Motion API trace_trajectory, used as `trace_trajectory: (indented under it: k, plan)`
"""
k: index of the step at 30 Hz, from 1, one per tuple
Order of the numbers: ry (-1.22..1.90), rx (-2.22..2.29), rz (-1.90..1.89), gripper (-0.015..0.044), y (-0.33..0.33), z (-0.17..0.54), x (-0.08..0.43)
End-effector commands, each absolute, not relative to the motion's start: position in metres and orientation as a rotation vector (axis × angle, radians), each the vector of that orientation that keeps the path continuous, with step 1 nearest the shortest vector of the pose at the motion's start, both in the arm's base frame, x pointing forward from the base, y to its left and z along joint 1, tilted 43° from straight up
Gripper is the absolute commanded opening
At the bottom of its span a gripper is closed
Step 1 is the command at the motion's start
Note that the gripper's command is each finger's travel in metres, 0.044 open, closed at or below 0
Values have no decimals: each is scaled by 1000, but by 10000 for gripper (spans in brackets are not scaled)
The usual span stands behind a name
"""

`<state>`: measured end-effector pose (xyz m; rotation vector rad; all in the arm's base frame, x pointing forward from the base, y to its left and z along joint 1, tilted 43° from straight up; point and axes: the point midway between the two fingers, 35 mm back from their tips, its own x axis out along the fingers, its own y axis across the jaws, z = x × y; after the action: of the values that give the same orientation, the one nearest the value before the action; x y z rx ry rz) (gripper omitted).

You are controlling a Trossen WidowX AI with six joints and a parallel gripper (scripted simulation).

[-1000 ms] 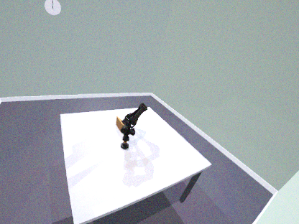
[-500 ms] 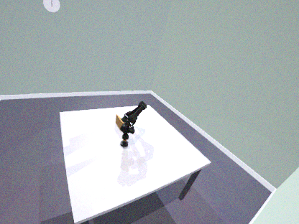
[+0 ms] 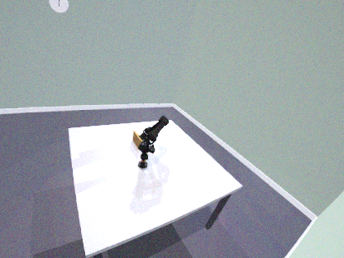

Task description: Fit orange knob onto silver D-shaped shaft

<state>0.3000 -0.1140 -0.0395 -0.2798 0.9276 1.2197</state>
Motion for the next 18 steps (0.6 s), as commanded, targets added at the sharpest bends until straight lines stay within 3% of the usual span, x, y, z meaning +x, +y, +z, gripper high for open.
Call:
trace_trajectory:
  k: [1, 18]
  plan:
    - [927, -281, 1217, 0, -114, -39, 298]
    - [927, -281, 1217, 0, -113, -41, 298]
